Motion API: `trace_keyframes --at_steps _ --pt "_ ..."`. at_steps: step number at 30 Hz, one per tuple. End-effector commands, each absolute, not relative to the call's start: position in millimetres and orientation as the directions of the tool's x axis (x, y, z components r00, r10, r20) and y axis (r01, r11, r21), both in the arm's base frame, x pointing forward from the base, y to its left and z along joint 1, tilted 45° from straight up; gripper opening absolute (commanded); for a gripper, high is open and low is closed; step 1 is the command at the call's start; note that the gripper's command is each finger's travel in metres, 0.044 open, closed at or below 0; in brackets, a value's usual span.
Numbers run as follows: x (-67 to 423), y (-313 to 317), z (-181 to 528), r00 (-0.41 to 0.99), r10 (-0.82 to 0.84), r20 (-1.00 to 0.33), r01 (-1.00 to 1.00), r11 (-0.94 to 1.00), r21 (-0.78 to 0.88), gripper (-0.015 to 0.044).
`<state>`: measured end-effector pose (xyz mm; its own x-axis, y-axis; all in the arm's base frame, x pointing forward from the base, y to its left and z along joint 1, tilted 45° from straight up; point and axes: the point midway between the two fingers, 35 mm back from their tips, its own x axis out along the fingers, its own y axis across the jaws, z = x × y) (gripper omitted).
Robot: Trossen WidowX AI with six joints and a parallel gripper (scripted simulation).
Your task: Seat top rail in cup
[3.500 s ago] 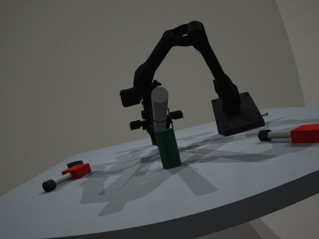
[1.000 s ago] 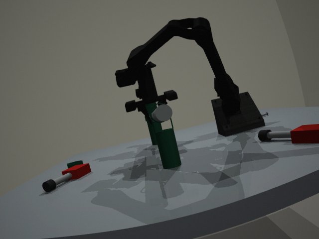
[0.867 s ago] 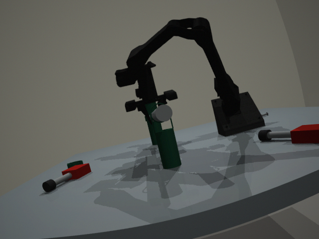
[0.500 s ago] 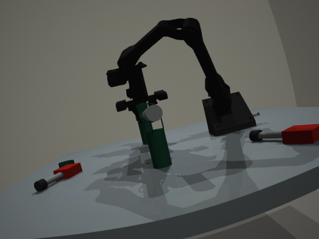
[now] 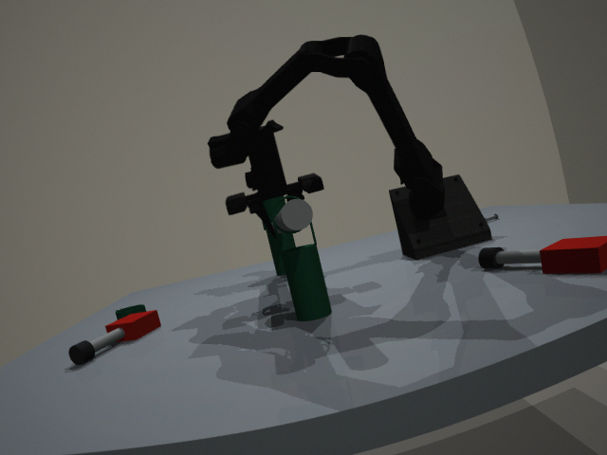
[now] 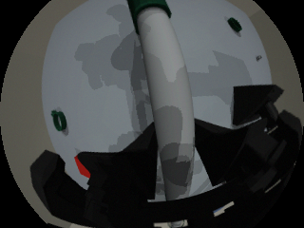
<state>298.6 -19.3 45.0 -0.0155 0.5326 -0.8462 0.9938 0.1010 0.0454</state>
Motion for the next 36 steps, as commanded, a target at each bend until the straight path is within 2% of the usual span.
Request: trace_keyframes --at_steps 1,36 --pt "298.7 -27.3 43.2 -0.007 0.517 -0.856 0.994 0.095 0.049 0.0" --pt "298.7 -19.2 44.9 -0.016 0.533 -0.846 0.994 0.101 0.046 0.0"
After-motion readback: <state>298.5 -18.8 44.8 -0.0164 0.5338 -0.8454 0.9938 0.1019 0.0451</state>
